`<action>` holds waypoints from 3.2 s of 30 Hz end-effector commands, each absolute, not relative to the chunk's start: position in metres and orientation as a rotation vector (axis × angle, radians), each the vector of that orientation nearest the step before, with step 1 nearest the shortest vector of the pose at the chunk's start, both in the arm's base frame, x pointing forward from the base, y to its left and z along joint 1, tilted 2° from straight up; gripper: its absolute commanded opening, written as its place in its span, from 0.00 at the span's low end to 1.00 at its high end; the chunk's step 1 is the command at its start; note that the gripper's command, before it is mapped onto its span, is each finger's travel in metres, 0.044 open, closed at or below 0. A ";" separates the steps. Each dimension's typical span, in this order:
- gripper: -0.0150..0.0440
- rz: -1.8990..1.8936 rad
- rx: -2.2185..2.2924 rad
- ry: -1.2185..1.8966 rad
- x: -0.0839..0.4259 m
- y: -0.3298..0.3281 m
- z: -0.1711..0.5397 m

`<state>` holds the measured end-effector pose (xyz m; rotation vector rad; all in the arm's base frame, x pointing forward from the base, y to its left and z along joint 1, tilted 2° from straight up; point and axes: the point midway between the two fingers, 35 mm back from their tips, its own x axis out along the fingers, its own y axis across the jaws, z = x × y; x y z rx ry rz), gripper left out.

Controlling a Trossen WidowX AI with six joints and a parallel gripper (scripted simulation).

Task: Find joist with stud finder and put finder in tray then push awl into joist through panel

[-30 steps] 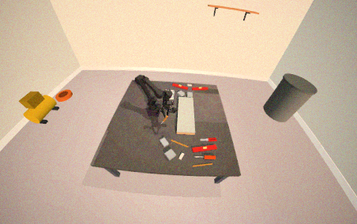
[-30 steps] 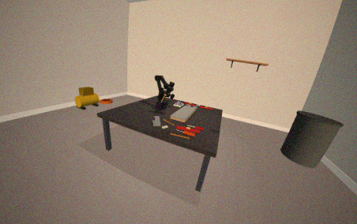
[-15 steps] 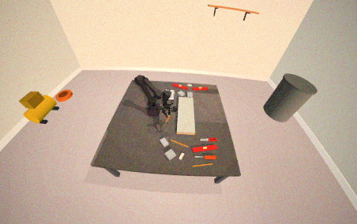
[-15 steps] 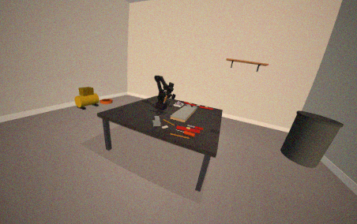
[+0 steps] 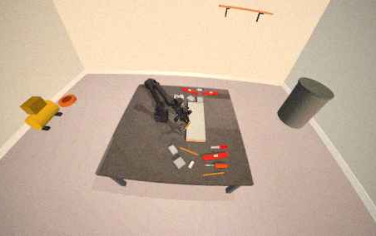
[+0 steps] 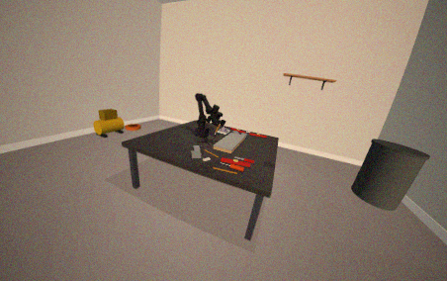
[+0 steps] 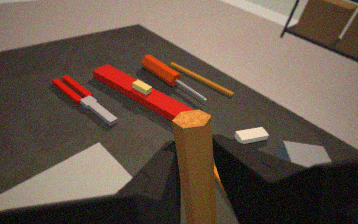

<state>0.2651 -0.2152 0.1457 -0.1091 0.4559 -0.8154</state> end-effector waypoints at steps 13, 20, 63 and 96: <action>0.25 -0.236 -0.123 0.419 0.333 -0.162 0.131; 0.25 0.005 -0.120 0.378 0.348 -0.134 0.126; 0.25 0.709 -0.074 0.138 0.346 -0.056 0.124; 0.25 0.709 -0.074 0.138 0.346 -0.057 0.104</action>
